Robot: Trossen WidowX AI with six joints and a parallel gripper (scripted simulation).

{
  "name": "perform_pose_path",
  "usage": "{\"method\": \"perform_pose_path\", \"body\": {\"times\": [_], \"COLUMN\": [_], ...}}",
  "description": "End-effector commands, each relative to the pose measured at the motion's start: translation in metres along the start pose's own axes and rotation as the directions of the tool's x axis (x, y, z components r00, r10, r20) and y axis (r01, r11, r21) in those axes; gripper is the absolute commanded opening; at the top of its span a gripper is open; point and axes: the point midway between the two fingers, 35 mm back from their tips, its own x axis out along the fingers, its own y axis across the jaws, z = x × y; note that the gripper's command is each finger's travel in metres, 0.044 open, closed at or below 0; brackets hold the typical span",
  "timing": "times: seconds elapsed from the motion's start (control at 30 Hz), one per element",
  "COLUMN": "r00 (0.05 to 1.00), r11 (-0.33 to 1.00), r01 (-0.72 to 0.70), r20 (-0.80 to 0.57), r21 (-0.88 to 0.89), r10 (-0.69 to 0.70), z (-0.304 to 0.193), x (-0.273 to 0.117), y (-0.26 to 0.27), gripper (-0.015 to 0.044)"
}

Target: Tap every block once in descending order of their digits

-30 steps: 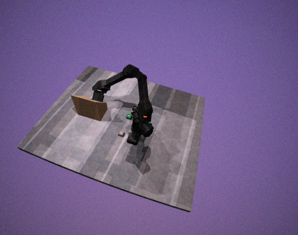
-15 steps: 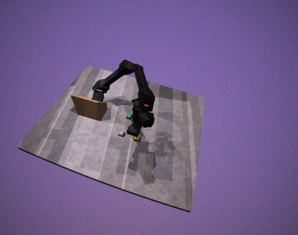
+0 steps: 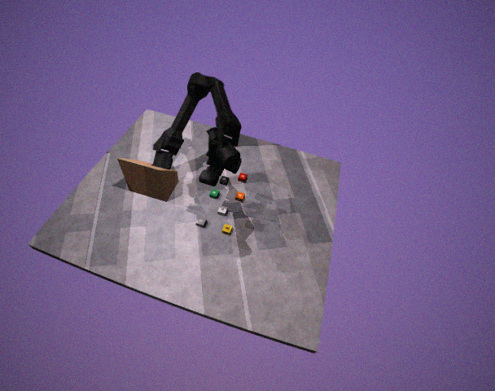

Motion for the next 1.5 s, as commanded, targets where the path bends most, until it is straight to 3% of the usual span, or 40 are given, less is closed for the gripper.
{"method": "perform_pose_path", "body": {"times": [0.0,0.2,0.4,1.47], "r00": [1.0,1.0,1.0,1.0], "r11": [1.0,1.0,1.0,1.0], "r01": [-0.004,-0.003,-0.007,-0.009], "r20": [0.004,0.004,0.005,0.005], "r21": [0.001,0.001,0.0,0.0], "r10": [0.004,0.003,0.007,0.009], "z": [-0.023,-0.023,-0.023,-0.023], "x": [0.008,0.011,0.087,0.12], "y": [0.02,0.02,0.021,0.022], "gripper": [0.002,0.002,0.002,0.002]}}
